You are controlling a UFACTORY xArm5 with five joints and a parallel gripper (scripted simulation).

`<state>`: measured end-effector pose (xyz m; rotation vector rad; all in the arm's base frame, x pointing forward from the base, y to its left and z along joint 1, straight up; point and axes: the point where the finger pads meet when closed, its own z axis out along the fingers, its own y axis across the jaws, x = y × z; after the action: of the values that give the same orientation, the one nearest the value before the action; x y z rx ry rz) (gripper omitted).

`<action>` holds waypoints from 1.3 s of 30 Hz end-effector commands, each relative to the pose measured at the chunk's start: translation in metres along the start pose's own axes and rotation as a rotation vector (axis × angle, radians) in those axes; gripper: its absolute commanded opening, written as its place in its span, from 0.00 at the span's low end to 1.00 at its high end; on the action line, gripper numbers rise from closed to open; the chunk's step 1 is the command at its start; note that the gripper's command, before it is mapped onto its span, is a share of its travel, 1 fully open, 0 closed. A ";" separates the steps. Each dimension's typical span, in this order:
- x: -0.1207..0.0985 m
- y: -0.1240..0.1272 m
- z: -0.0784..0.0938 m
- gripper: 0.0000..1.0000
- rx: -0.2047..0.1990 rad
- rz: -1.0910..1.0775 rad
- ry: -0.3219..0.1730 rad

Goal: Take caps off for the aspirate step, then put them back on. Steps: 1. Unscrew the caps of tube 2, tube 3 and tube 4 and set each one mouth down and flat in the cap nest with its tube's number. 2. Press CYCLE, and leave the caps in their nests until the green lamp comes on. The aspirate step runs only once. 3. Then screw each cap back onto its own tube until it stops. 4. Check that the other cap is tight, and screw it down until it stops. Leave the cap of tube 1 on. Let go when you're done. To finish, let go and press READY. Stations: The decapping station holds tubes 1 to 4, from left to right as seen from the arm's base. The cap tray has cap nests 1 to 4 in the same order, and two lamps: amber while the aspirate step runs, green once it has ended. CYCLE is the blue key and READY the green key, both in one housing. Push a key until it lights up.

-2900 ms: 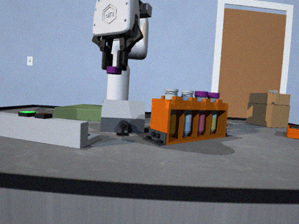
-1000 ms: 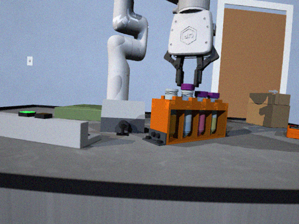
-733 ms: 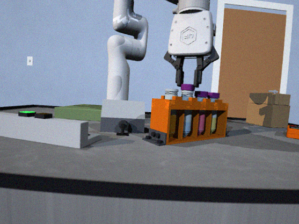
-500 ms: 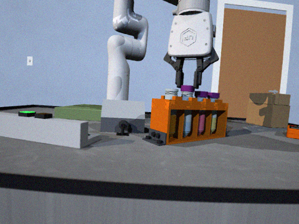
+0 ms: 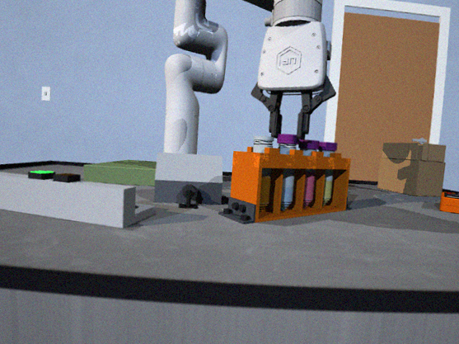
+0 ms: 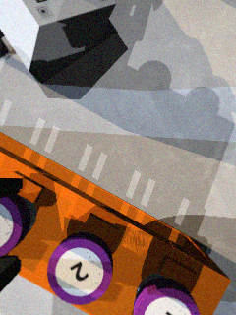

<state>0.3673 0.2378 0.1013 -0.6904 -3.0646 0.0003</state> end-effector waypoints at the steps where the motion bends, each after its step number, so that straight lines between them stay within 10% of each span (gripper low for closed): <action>1: -0.001 0.001 0.000 0.00 -0.004 0.000 -0.001; 9: -0.001 0.001 0.001 0.00 -0.004 0.000 -0.001; 10: -0.001 0.001 0.001 0.46 -0.004 0.000 -0.001; 39: -0.001 0.001 0.004 0.46 -0.004 0.098 0.000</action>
<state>0.3673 0.2378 0.0976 -0.8221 -3.0318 0.0006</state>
